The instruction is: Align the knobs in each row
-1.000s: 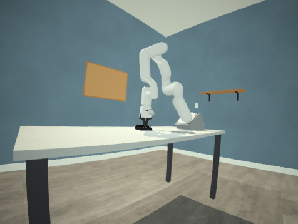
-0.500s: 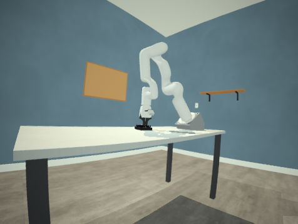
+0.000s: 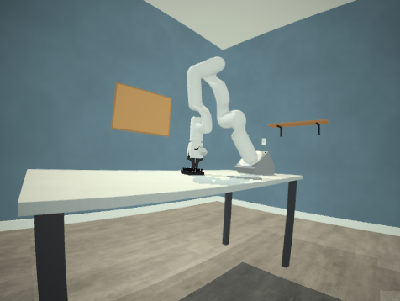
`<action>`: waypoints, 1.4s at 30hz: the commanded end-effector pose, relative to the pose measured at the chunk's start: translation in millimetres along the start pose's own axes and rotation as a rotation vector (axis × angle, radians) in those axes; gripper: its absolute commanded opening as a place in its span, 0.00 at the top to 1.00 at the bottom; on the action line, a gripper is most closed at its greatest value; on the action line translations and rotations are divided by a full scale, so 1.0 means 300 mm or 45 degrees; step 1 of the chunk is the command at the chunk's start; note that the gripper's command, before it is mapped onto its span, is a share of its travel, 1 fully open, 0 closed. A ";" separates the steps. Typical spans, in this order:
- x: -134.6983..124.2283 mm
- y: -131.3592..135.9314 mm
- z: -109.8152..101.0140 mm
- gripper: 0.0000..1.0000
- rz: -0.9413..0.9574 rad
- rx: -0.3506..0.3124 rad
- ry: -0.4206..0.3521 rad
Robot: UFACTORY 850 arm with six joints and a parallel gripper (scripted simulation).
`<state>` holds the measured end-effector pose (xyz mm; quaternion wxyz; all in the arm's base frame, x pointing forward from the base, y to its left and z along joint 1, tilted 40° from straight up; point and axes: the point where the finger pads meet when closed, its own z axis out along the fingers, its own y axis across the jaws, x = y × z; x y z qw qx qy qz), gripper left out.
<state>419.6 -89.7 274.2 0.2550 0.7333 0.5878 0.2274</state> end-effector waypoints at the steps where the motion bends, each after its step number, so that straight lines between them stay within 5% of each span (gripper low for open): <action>1: 0.000 0.002 -0.001 0.92 0.000 -0.001 0.000; 21: 0.000 0.002 -0.001 0.92 -0.096 -0.001 0.000; 42: 0.000 0.002 -0.001 0.92 -0.489 -0.001 0.000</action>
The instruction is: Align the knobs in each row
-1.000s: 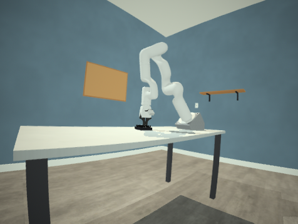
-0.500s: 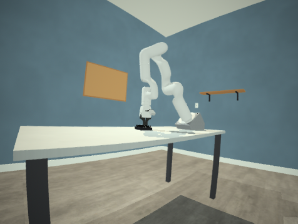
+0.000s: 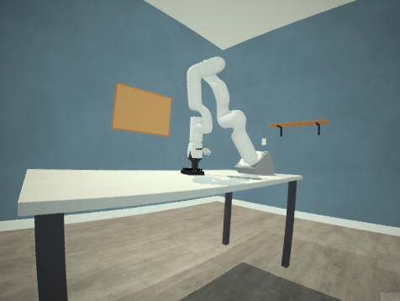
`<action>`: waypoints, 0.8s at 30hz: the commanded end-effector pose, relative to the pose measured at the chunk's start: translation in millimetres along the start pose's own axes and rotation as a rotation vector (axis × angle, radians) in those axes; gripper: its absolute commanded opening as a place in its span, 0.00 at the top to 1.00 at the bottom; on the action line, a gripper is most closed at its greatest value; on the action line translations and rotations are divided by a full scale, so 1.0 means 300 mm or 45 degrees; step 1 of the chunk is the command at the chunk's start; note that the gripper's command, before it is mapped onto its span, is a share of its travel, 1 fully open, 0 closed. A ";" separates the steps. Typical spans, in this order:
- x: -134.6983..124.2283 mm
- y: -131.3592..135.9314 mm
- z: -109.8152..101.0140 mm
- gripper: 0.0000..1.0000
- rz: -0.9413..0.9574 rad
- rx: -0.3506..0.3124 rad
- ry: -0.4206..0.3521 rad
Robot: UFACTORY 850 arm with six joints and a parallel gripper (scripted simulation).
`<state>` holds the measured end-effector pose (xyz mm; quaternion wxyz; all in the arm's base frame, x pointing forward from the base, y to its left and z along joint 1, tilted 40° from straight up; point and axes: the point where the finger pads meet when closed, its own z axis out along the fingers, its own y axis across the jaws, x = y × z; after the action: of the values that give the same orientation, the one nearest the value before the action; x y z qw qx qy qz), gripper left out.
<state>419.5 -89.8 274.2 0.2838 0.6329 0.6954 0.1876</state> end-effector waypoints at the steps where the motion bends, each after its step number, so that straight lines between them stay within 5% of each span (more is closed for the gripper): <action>1: 0.000 0.002 -0.001 0.92 -0.123 -0.002 -0.011; 24: 0.000 0.002 -0.001 0.92 -0.746 0.001 -0.011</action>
<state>419.5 -89.8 274.2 0.3175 0.4271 0.8393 0.1111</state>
